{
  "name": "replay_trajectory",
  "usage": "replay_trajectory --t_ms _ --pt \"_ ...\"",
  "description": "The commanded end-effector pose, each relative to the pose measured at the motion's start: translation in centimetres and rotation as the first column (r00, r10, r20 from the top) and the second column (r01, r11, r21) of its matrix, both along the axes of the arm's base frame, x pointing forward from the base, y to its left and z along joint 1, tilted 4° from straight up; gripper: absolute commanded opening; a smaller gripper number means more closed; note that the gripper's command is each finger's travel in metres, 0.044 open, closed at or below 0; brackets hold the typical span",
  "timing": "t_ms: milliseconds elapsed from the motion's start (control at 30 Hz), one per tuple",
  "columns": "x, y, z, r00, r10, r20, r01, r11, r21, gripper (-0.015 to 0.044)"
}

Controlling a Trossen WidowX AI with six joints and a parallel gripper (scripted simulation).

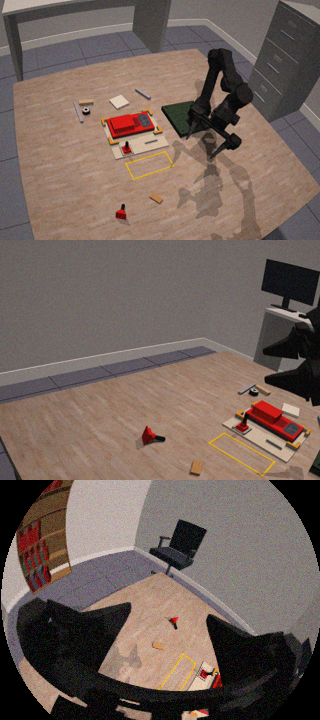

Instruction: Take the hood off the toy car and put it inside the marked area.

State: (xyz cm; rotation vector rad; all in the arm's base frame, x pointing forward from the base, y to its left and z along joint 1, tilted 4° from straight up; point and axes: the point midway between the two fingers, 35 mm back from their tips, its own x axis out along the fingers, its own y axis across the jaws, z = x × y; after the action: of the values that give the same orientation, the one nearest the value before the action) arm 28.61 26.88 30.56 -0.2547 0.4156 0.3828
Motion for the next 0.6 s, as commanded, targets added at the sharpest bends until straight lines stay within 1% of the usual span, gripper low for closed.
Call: replay_trajectory --t_ms 0,133,267,400,567 --pt "4.0 -3.7 -2.9 0.992 -0.087 -0.086 0.077 0.99 -0.114 0.044" --pt "7.1 -7.9 -5.5 0.968 -0.178 -0.178 0.142 0.97 -0.195 0.044" --pt "9.1 -12.7 -8.2 0.921 -0.271 -0.28 0.196 0.943 -0.27 0.044" --pt "10.2 -17.7 -10.7 0.849 -0.361 -0.385 0.238 0.913 -0.332 0.044" --pt "10.2 -24.1 -13.7 0.725 -0.454 -0.519 0.279 0.881 -0.382 0.044"
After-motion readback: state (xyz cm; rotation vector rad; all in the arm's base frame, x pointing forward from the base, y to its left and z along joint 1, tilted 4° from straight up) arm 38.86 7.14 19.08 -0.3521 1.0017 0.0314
